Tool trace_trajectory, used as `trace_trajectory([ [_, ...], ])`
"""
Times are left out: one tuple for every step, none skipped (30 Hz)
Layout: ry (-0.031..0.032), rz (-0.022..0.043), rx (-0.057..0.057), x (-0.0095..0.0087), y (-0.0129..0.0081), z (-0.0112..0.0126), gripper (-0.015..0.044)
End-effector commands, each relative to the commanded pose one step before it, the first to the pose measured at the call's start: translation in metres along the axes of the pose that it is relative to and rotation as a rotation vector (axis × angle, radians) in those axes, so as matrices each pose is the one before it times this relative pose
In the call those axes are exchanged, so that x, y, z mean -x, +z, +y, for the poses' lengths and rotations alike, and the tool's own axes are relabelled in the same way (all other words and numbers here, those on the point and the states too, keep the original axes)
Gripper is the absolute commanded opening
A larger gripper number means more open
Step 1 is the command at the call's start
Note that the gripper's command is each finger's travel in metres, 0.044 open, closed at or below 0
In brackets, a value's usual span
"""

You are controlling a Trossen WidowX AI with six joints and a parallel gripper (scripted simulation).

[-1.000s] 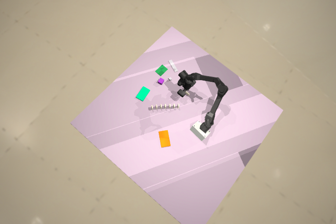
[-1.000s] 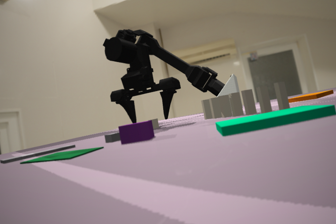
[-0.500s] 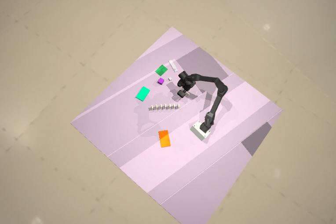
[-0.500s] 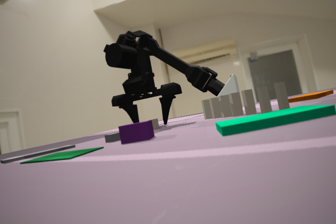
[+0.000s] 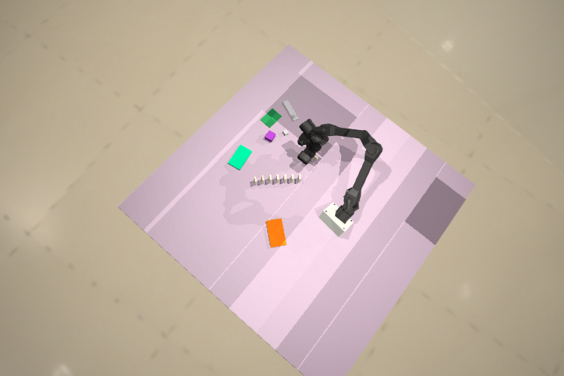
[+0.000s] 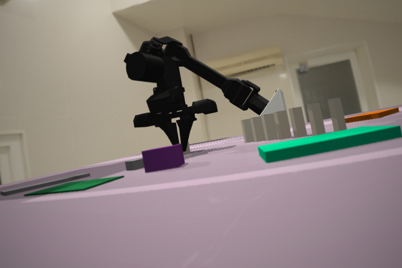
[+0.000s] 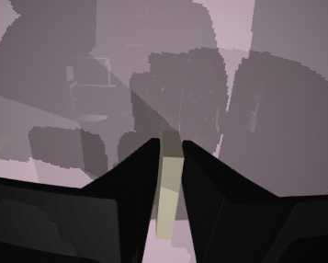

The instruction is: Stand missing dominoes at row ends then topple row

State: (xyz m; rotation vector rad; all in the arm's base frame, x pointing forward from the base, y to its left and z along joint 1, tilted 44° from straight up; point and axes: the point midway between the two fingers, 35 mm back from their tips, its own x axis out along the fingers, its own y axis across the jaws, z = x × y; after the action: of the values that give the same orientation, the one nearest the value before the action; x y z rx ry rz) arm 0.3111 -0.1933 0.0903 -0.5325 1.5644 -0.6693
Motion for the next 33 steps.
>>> trace_trajectory([
  [-0.00157, 0.00033, 0.0051, -0.00061, 0.00013, 0.00003, 0.0021],
  [0.00000, 0.00000, 0.0000, 0.00000, 0.00000, 0.00000, 0.0021],
  [0.00000, 0.00000, 0.0000, 0.00000, 0.00000, 0.00000, 0.0021],
  [0.00000, 0.00000, 0.0000, 0.00000, 0.00000, 0.00000, 0.0021],
  [0.00000, 0.00000, 0.0000, 0.00000, 0.00000, 0.00000, 0.0021],
  [0.00000, 0.00000, 0.0000, 0.00000, 0.00000, 0.00000, 0.0021],
  [0.00012, 0.00000, 0.0000, 0.00251, -0.00015, -0.00013, 0.0021],
  [0.00028, 0.00000, 0.0000, 0.00754, -0.00054, -0.00042, 0.0021],
  [0.00049, 0.00002, 0.0001, 0.01242, -0.00085, -0.00068, 0.0021],
  [0.00056, 0.00005, 0.0001, 0.01481, -0.00105, -0.00082, 0.0021],
  [0.00055, 0.00008, 0.0001, 0.01457, -0.00104, -0.00080, 0.0021],
  [0.00056, 0.00011, 0.0001, 0.01433, -0.00100, -0.00077, 0.0021],
  [0.00051, 0.00014, 0.0002, 0.01411, -0.00103, -0.00077, 0.0021],
  [0.00052, 0.00016, 0.0002, 0.01386, -0.00098, -0.00074, 0.0021],
  [0.00039, 0.00016, 0.0002, 0.01129, -0.00083, -0.00061, 0.0021],
  [0.00057, 0.00006, 0.0001, 0.00670, -0.00046, -0.00037, 0.0021],
  [0.00016, 0.00003, 0.0000, 0.00223, -0.00019, -0.00013, 0.0021],
  [0.00000, 0.00000, 0.0000, 0.00000, 0.00000, 0.00000, 0.0021],
  [0.00000, 0.00000, 0.0000, 0.00000, 0.00000, 0.00000, 0.0021],
  [0.00000, 0.00000, 0.0000, 0.00000, 0.00000, 0.00000, 0.0021],
  [0.00000, 0.00000, 0.0000, 0.00000, 0.00000, 0.00000, 0.0021],
  [0.00000, 0.00000, 0.0000, 0.00000, 0.00000, 0.00000, 0.0021],
  [0.00000, 0.00000, 0.0000, 0.00000, 0.00000, 0.00000, 0.0021],
  [0.00002, -0.00080, -0.0054, 0.00026, -0.00173, -0.00138, 0.0021],
  [0.00003, -0.00239, -0.0163, 0.00074, -0.00522, -0.00407, 0.0021],
  [0.00000, -0.00362, -0.0269, 0.00108, -0.00881, -0.00669, 0.0021],
  [-0.00004, -0.00315, -0.0320, 0.00098, -0.01091, -0.00811, 0.0021],
  [-0.00028, -0.00315, -0.0321, 0.00081, -0.01090, -0.00785, 0.0021],
  [-0.00035, -0.00133, -0.0311, 0.00042, -0.01121, -0.00793, 0.0021],
  [-0.00055, -0.00039, -0.0305, 0.00015, -0.01137, -0.00780, 0.0021],
  [-0.00077, 0.00050, -0.0300, -0.00011, -0.01151, -0.00764, 0.0021],
  [-0.00102, 0.00134, -0.0295, -0.00036, -0.01164, -0.00745, 0.0021],
  [-0.00120, 0.00535, -0.0269, -0.00087, -0.01220, -0.00770, 0.0021],
])
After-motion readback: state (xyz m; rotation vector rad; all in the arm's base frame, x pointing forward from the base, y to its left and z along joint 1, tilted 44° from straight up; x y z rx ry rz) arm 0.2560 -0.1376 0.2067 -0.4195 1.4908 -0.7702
